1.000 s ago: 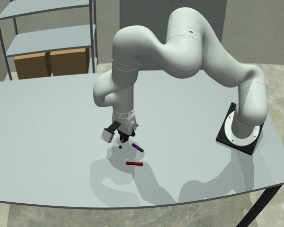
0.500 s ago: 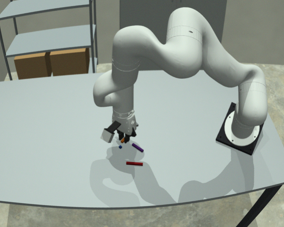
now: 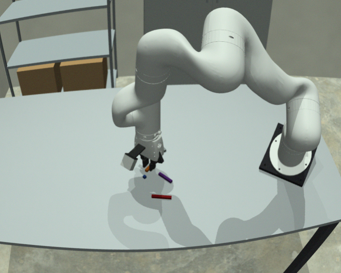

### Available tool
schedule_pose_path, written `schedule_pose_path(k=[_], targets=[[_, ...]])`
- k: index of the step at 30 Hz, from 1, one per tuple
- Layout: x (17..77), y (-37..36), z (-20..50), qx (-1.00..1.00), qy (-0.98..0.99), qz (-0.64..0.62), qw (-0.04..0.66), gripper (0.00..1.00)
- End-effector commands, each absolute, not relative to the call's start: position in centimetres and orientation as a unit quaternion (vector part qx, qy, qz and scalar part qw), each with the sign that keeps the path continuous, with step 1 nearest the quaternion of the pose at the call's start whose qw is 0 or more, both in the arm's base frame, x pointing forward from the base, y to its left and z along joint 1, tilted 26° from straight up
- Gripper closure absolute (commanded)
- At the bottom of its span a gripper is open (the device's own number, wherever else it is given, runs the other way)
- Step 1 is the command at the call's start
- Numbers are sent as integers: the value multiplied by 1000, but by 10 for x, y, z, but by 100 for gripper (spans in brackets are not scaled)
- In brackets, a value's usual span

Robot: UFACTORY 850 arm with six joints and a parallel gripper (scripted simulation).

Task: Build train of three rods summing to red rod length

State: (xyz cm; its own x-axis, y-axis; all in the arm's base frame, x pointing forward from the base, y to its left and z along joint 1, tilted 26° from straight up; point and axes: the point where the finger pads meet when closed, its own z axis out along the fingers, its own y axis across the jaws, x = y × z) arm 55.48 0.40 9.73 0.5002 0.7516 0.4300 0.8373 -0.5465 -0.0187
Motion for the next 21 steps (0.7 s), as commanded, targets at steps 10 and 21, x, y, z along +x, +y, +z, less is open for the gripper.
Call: schedule_pose_path(k=[10,21], targets=[[542,-19,155,-859,-463,-190,112,76],[537,-27,173,-859,-463,-190,112,76]])
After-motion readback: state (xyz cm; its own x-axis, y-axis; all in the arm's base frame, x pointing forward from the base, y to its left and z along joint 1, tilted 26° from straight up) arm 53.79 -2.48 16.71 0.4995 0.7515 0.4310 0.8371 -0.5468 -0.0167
